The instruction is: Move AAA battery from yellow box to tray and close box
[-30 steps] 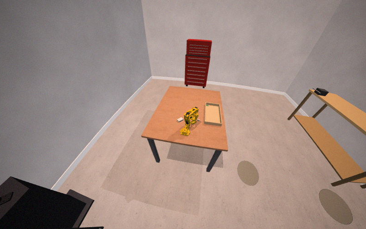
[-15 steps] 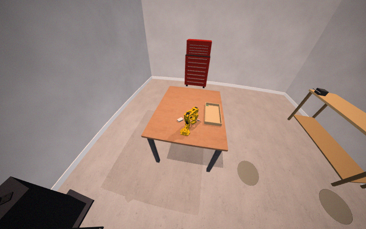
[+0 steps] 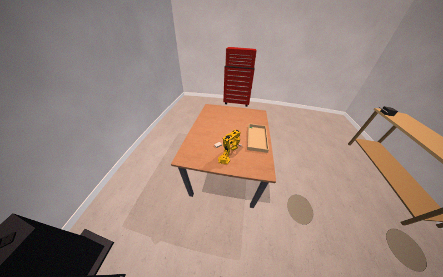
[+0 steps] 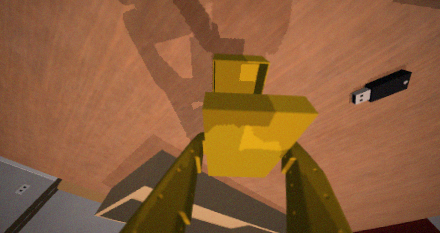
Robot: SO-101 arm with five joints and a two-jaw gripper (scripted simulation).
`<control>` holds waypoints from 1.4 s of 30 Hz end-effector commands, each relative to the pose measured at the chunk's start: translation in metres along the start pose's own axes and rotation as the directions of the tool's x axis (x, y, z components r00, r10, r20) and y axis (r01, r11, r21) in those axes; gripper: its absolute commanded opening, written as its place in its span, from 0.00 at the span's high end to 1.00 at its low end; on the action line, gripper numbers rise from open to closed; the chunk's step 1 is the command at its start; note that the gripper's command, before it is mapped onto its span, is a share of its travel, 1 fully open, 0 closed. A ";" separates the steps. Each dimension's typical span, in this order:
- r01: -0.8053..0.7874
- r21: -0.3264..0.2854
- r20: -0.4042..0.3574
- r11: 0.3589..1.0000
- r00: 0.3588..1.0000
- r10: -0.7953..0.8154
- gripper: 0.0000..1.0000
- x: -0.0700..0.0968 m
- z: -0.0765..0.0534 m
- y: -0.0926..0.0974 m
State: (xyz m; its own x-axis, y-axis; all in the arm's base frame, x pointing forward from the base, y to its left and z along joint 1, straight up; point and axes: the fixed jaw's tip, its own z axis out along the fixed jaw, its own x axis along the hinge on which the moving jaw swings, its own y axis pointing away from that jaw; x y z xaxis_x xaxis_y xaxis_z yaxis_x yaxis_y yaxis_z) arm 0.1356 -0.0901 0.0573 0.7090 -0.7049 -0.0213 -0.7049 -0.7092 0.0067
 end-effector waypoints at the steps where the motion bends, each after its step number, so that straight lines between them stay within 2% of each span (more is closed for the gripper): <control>1: -0.002 0.007 -0.021 1.000 1.000 0.002 0.77 0.002 0.001 -0.002; 23: -0.002 0.007 -0.021 1.000 1.000 0.002 0.77 0.002 0.023 -0.002; 42: -0.002 0.007 -0.021 1.000 1.000 0.002 0.77 0.002 0.026 -0.002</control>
State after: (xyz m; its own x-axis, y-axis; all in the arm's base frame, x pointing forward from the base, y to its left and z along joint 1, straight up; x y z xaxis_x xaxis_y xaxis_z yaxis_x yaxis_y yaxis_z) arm 0.1357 -0.0902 0.0299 0.7091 -0.7050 -0.0120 -0.7050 -0.7092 0.0044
